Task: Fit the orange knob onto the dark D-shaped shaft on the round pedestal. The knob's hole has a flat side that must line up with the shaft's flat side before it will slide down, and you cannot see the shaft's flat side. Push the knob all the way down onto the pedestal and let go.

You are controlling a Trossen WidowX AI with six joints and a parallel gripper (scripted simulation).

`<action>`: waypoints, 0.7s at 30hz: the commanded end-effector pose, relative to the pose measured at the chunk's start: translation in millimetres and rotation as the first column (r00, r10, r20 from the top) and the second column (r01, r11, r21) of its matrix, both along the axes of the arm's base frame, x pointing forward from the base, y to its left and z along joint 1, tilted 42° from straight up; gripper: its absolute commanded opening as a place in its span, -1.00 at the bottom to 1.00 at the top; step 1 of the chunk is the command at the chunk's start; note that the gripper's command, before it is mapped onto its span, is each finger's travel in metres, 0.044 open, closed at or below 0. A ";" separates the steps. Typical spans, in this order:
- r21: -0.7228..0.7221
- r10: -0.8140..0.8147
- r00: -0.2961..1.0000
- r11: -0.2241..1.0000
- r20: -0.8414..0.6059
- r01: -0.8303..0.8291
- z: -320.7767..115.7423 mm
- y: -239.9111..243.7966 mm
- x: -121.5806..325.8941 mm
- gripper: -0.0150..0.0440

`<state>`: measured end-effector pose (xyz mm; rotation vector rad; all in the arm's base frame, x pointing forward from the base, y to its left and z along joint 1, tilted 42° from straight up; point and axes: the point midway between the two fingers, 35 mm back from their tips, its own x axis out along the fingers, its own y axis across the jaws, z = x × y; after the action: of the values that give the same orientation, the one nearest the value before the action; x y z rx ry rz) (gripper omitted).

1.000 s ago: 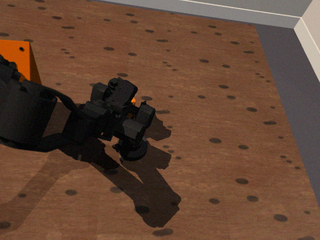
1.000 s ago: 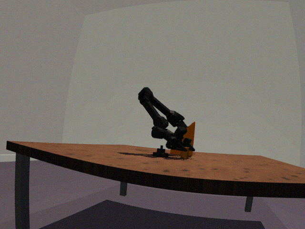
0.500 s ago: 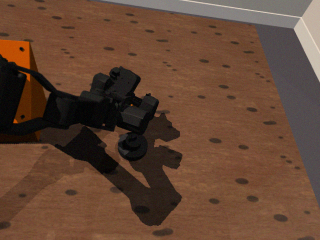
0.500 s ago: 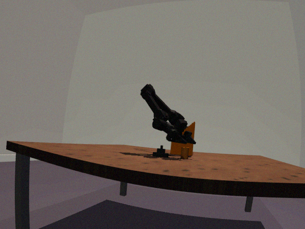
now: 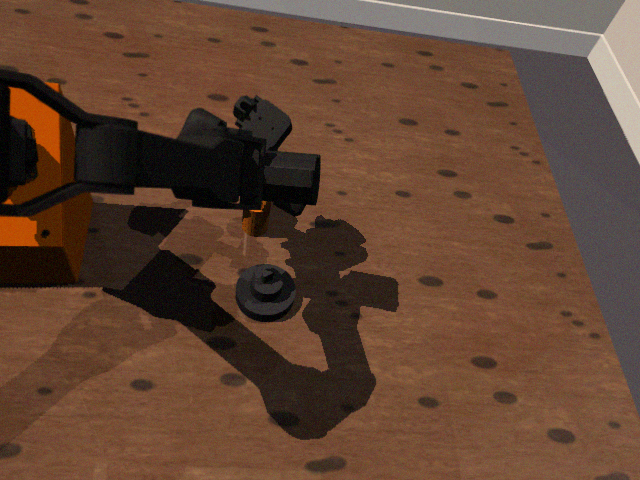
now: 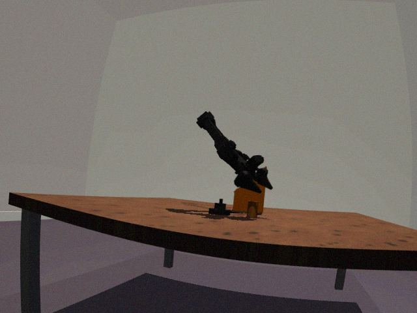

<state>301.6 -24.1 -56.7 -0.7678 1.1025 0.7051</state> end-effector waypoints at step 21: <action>-0.750 -0.285 0.935 0.661 -0.210 0.032 41.0 8.2 6.6 1.00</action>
<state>305.3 -16.4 -20.5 -1.2271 1.7721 0.2231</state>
